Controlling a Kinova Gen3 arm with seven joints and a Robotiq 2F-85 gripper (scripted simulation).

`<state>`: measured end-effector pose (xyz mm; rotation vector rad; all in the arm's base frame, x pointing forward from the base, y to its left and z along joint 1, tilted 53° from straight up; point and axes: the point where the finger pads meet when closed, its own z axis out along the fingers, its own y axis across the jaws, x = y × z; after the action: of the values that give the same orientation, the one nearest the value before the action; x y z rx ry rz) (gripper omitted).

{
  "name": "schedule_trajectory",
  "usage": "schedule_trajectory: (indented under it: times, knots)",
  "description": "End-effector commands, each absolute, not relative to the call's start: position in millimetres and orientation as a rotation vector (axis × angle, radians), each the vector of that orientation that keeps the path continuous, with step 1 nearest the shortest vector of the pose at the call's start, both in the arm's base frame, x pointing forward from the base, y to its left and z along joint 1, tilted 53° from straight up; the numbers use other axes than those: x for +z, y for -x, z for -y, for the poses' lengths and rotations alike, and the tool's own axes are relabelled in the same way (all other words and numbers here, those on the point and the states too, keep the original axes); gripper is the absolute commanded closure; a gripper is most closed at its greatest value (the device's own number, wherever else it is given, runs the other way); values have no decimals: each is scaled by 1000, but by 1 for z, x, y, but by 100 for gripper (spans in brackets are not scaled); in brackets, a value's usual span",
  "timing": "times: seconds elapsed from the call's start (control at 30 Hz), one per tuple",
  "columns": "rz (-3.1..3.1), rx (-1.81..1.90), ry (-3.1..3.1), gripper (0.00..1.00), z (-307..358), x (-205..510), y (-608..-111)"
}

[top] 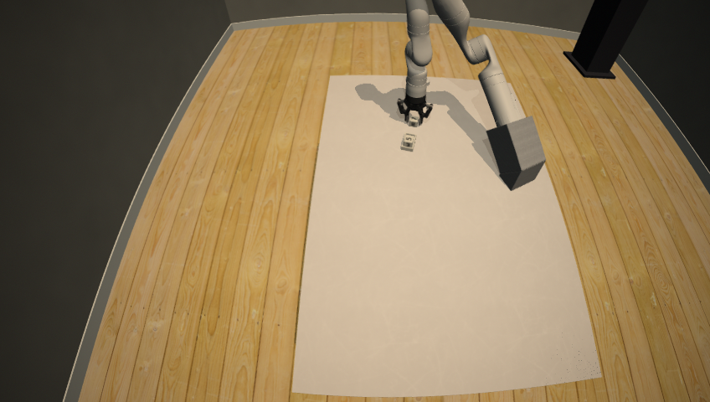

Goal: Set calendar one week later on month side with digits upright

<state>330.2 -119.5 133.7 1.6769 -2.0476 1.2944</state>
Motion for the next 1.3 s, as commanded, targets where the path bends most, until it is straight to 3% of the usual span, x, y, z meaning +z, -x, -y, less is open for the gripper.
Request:
schedule_trajectory:
  times: [0.0,0.03,1.27]
  knots:
    - [2047,1295,-1678,52,119,134,-330]
    - [2047,1295,-1678,72,119,134,-330]
    - [2048,1295,-1678,72,119,134,-330]
